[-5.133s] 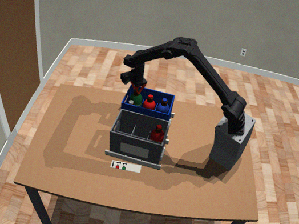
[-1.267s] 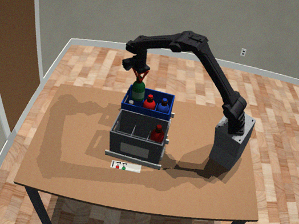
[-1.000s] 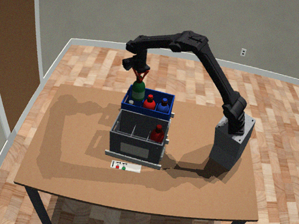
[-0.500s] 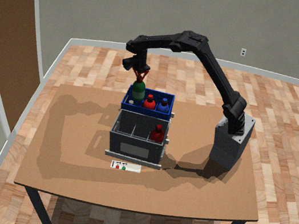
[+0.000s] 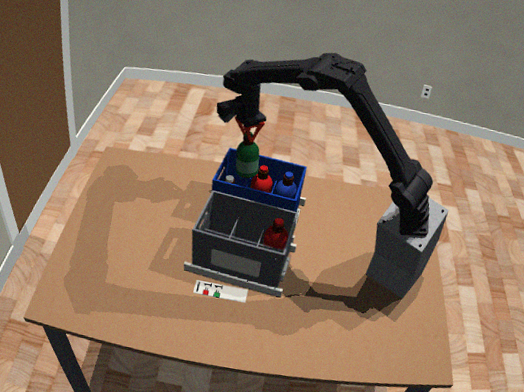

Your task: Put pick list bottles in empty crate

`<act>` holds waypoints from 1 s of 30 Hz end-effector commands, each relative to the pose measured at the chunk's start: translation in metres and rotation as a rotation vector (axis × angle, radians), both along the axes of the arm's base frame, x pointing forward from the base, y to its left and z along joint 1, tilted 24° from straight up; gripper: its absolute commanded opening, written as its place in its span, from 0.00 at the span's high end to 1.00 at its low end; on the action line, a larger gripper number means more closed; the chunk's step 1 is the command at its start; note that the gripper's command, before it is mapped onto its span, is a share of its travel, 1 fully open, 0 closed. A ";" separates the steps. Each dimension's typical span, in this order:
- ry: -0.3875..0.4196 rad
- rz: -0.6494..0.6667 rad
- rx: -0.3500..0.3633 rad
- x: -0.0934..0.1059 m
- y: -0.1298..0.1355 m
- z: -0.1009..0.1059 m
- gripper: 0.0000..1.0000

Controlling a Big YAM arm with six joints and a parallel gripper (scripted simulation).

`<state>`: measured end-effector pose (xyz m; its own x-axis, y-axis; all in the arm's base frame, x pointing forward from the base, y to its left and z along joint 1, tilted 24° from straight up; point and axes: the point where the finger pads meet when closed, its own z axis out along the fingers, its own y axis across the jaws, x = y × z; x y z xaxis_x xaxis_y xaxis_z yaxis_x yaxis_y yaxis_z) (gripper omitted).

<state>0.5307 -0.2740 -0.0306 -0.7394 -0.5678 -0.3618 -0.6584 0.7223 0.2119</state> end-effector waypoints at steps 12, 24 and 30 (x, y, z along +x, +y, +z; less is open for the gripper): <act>-0.100 -0.038 -0.066 0.018 -0.057 0.060 1.00; -0.100 -0.039 -0.066 0.028 -0.069 0.078 1.00; -0.100 -0.039 -0.066 0.034 -0.079 0.092 1.00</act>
<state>0.5519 -0.3003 0.0118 -0.7316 -0.5727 -0.3698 -0.6631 0.7239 0.1906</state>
